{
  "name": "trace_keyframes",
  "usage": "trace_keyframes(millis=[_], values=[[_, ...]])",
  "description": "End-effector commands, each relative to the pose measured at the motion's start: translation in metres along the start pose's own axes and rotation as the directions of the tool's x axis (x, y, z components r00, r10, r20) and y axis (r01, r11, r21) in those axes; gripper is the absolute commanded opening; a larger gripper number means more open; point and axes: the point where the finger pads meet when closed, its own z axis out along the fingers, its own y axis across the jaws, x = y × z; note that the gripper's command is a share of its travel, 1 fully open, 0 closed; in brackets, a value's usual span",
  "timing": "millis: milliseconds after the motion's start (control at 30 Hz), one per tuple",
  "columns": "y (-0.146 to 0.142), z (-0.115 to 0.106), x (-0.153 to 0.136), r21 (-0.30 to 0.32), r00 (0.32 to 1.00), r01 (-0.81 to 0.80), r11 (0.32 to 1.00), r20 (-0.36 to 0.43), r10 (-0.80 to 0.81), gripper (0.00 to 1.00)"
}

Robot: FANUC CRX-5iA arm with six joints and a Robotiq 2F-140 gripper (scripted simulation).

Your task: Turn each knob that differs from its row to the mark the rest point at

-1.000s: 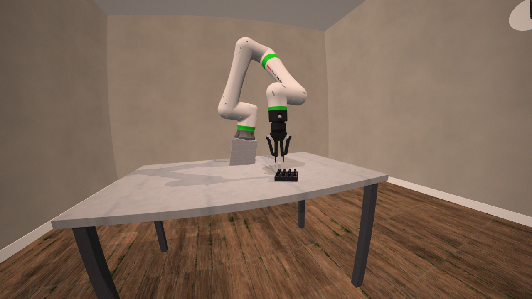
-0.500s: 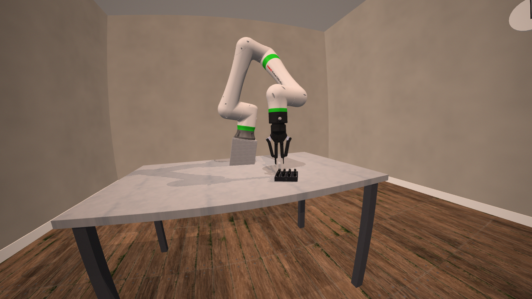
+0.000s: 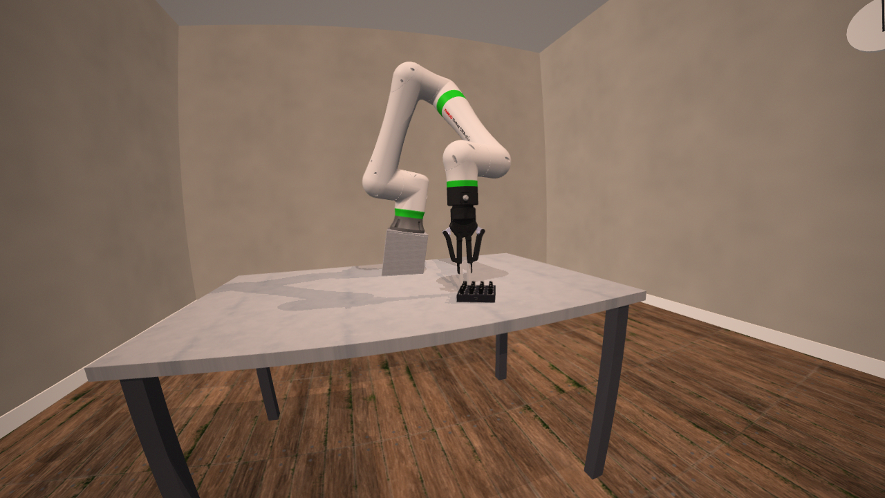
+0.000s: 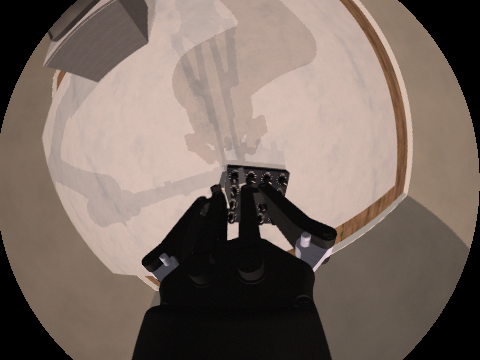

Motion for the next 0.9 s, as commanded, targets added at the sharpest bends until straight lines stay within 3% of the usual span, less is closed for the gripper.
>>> trace_keyframes(millis=[0,700,733,867], values=[[0.0000,-0.0001,-0.0002,0.000,1.000,0.000,1.000,0.000,0.000,0.12],[0.0000,-0.0001,-0.0002,0.000,1.000,0.000,1.000,0.000,0.000,0.12],[0.0000,-0.0001,-0.0002,0.000,1.000,0.000,1.000,0.000,0.000,0.05],[0.0000,-0.0001,-0.0002,0.000,1.000,0.000,1.000,0.000,0.000,0.05]])
